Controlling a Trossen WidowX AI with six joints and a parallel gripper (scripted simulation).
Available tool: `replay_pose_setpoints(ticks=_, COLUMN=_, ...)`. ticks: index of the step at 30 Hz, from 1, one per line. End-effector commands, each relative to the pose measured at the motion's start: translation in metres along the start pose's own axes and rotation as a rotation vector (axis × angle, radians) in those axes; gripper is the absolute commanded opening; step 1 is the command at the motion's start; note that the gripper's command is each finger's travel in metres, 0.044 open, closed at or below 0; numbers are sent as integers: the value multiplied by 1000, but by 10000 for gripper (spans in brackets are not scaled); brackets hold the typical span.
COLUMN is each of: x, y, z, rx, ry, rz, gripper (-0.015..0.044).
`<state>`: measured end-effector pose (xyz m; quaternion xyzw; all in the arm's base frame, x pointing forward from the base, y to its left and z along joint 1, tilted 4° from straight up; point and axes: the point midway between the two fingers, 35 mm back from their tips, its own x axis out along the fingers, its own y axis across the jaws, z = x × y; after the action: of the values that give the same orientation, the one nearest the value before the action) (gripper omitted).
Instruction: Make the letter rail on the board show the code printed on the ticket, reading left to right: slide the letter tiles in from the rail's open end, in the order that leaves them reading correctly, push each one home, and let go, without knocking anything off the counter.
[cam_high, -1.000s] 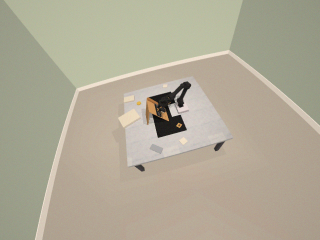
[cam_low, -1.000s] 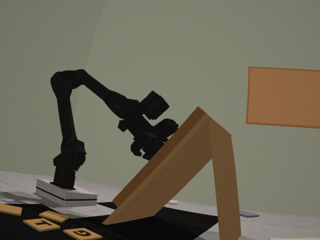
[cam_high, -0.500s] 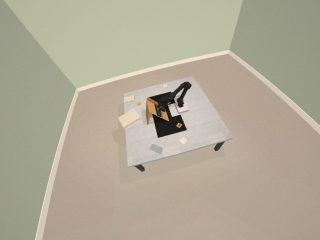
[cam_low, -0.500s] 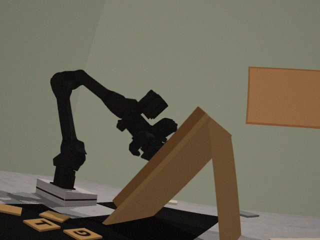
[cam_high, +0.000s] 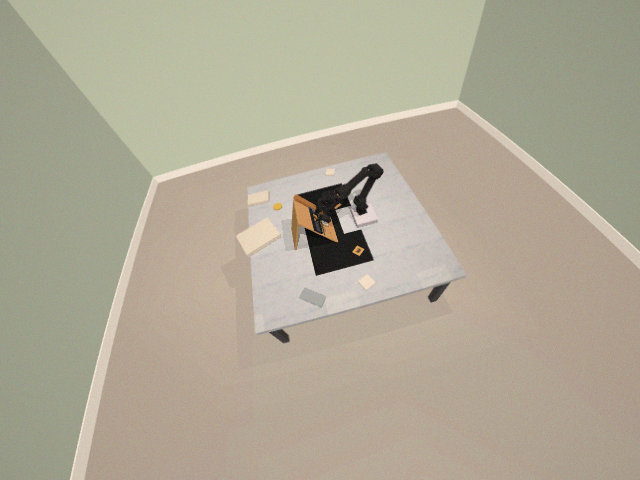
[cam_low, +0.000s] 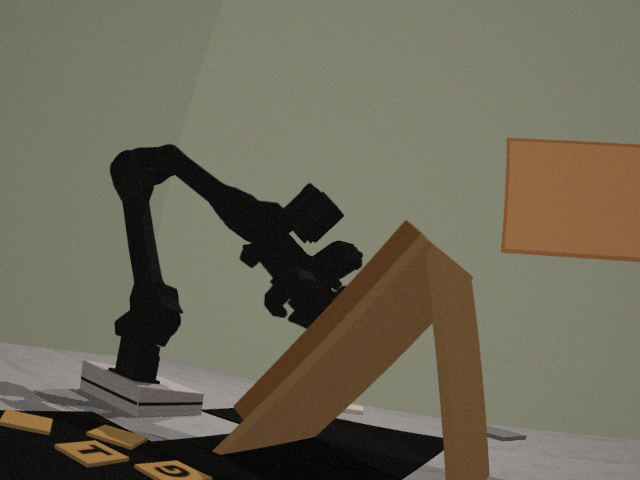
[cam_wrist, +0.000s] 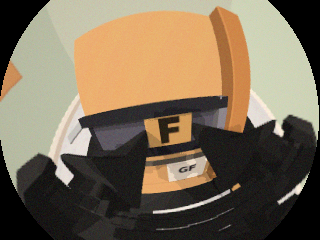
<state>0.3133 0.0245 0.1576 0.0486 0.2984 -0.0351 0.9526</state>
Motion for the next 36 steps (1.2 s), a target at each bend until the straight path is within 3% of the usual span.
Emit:
replay_pose_setpoints(ticks=1, x=0, y=-1, z=0, rx=-4, ry=-2, rz=5, gripper=0)
replay_pose_setpoints(ticks=36, x=0, y=-18, z=0, rx=-5, ry=-2, rz=4, gripper=0)
